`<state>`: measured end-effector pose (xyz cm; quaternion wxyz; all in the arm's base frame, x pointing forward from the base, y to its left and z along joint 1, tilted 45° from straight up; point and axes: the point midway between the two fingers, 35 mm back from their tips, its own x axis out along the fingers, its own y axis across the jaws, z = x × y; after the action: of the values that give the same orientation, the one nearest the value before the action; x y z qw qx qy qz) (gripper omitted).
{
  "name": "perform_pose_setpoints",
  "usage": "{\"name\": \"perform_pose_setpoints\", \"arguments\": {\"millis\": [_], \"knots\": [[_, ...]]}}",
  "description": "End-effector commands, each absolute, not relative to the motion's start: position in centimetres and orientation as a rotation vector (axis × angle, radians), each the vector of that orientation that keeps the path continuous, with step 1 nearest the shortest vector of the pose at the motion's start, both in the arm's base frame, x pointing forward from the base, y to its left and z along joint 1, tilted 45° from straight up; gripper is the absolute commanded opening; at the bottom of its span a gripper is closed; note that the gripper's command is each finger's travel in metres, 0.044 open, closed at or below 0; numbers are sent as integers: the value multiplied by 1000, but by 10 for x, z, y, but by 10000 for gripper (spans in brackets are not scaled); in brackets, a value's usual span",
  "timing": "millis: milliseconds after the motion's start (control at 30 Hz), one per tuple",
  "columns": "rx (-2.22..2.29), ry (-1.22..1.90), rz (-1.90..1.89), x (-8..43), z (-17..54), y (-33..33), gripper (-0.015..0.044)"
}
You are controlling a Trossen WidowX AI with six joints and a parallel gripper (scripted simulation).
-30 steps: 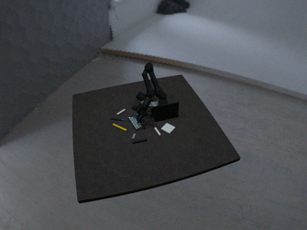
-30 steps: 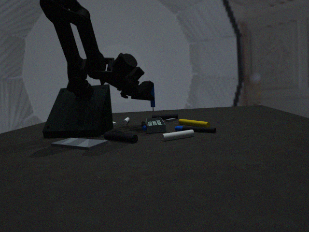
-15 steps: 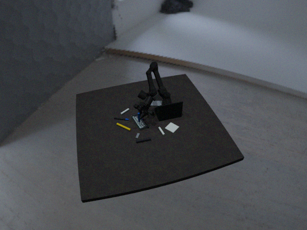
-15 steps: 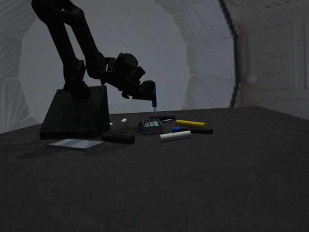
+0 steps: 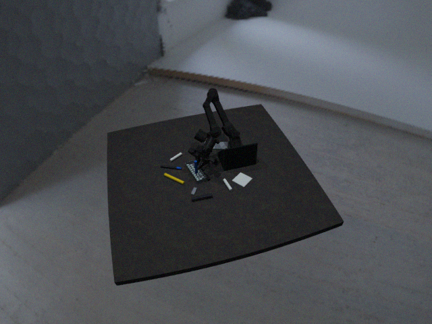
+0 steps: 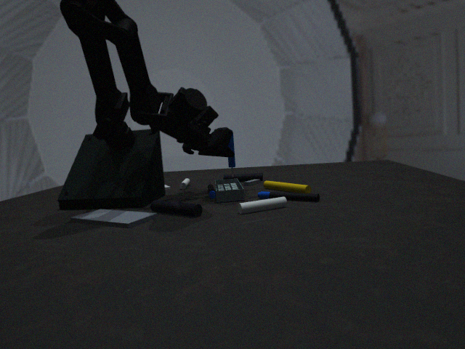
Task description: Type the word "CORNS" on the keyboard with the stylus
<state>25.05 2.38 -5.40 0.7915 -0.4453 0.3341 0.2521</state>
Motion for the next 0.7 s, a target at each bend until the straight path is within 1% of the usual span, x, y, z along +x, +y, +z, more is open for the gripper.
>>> {"name": "perform_pose_setpoints", "arguments": {"millis": [0, 233, 333, 667], "knots": [[-959, 724, 551, 249, -56, 24, 0], [-959, 724, 551, 249, -56, 24, 0], [-959, 725, 551, 250, -58, 24, 79], [-959, 726, 552, 251, -59, 24, 81]]}}
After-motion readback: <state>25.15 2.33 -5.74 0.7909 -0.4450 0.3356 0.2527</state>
